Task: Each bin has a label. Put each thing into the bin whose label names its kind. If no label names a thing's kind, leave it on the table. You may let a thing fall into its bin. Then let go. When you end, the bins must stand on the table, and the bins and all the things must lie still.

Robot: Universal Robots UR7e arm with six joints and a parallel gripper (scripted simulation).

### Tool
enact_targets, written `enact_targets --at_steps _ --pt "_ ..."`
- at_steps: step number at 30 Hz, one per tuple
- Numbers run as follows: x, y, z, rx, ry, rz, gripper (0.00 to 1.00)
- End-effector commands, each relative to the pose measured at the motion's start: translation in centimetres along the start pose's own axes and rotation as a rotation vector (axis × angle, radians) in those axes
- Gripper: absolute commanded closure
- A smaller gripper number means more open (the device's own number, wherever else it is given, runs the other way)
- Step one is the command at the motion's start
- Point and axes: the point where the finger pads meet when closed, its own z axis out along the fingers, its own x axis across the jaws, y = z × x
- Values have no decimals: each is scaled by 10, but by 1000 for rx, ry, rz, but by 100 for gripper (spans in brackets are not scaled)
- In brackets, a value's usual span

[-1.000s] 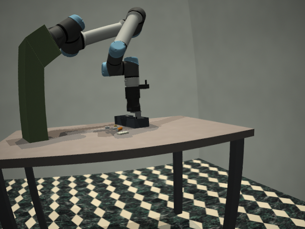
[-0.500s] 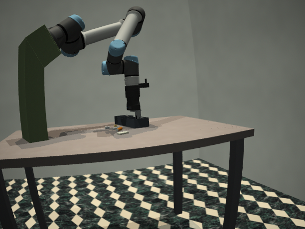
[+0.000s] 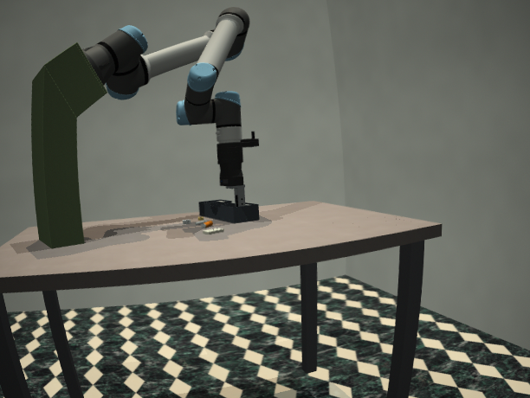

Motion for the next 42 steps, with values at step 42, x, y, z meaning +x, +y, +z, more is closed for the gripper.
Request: enact_targets --at_steps 42 --pt "-84 -5 -36 1 0 0 69"
